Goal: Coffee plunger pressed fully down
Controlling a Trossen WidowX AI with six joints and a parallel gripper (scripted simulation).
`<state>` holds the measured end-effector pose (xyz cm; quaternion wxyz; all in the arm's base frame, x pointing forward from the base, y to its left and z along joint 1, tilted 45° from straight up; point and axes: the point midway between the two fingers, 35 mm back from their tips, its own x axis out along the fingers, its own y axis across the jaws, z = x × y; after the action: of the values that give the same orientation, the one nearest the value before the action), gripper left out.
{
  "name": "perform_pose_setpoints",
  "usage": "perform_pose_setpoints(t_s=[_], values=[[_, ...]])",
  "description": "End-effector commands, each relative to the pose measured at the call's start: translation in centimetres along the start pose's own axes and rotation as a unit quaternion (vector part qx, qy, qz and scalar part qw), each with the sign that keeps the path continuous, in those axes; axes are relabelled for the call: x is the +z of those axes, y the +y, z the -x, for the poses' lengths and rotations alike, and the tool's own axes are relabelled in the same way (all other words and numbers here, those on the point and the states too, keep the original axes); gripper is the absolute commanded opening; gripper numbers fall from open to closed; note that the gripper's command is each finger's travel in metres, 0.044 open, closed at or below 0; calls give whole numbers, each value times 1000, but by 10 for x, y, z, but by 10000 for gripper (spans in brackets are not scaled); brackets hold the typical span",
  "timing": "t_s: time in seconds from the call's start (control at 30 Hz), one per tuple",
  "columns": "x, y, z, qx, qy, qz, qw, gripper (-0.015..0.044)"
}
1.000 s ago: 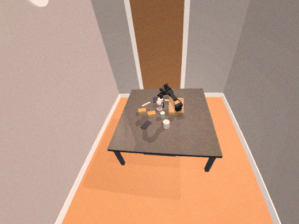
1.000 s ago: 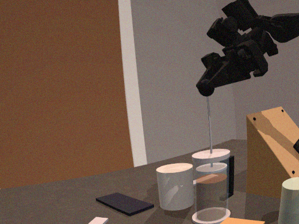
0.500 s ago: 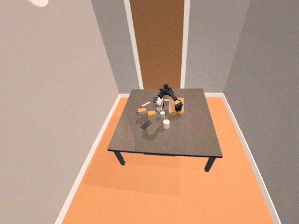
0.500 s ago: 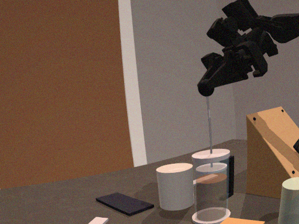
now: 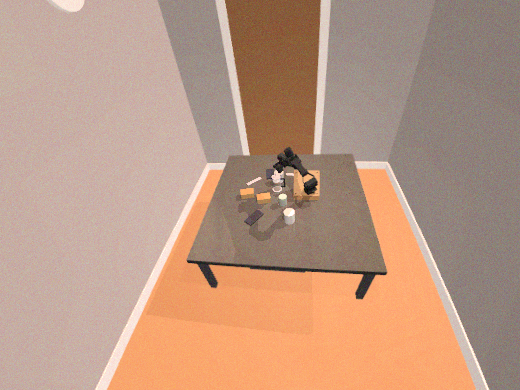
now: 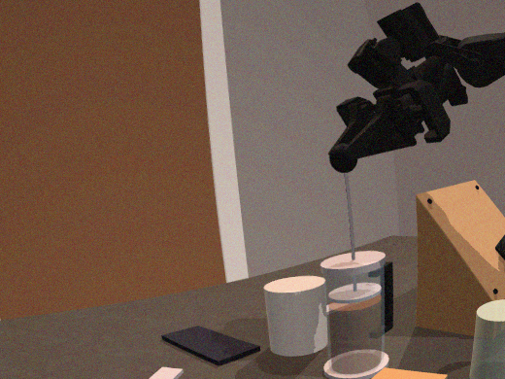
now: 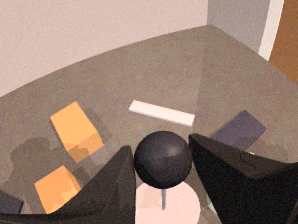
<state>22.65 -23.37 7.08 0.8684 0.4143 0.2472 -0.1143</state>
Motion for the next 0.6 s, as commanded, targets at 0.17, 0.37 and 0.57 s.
perform_pose_setpoints(t_s=[0.17,0.37,0.57], values=[[-23,-2,-13,-4,14,-8,1000,123],[-31,-3,-19,-4,14,-8,1000,123],[-39,-3,-25,-4,14,-8,1000,123]])
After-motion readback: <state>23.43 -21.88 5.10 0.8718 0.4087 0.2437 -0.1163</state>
